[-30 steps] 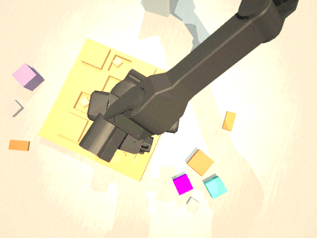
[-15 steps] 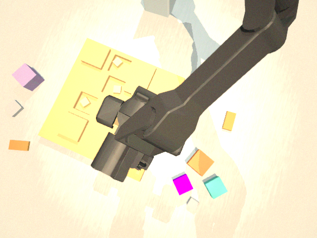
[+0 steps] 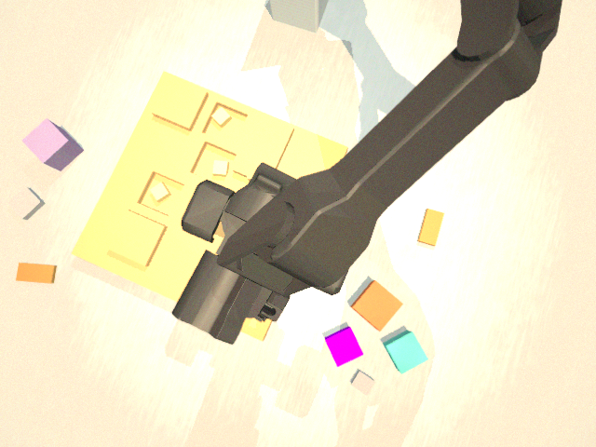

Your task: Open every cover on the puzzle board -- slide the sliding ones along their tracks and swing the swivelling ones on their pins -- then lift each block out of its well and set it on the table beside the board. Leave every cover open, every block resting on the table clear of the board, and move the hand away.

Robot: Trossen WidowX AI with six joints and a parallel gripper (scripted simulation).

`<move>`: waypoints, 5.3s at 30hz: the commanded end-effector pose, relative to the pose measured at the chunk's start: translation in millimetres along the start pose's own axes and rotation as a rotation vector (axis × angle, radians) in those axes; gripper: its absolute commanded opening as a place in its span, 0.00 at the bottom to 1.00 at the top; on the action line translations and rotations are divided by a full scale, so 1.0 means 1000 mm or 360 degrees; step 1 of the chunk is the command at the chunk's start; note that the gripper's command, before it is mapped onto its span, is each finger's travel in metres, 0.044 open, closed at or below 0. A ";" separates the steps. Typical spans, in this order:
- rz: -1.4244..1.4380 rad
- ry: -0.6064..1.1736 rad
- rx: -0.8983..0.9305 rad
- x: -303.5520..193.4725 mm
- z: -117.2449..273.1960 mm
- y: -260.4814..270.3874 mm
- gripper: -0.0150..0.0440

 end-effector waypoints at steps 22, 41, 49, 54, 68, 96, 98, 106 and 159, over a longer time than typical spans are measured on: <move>-0.0011 0.0004 0.0004 0.001 -0.018 0.001 0.25; -0.0011 0.0004 0.0005 0.000 -0.037 0.002 0.25; -0.0011 0.0005 0.0006 0.000 -0.045 0.002 0.25; -0.0011 0.0005 0.0007 0.000 -0.049 0.003 0.25; -0.0011 0.0005 0.0009 -0.001 -0.060 0.002 0.25; -0.0012 0.0006 0.0007 -0.005 -0.060 -0.026 0.25; -0.0012 0.0005 0.0007 -0.005 -0.060 -0.029 0.25; -0.0012 0.0005 0.0006 -0.005 -0.060 -0.039 0.25; -0.0010 0.0003 0.0003 0.021 -0.060 -0.085 0.25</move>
Point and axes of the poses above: the point midway between the two fingers, 35 mm back from their tips, its own z axis back along the fingers, its own y axis across the jaws, x = y × z, the point moved 1 cm from there along z, back along the fingers, and after that the axes turned 5 degrees about -z, right-handed, at the moved point
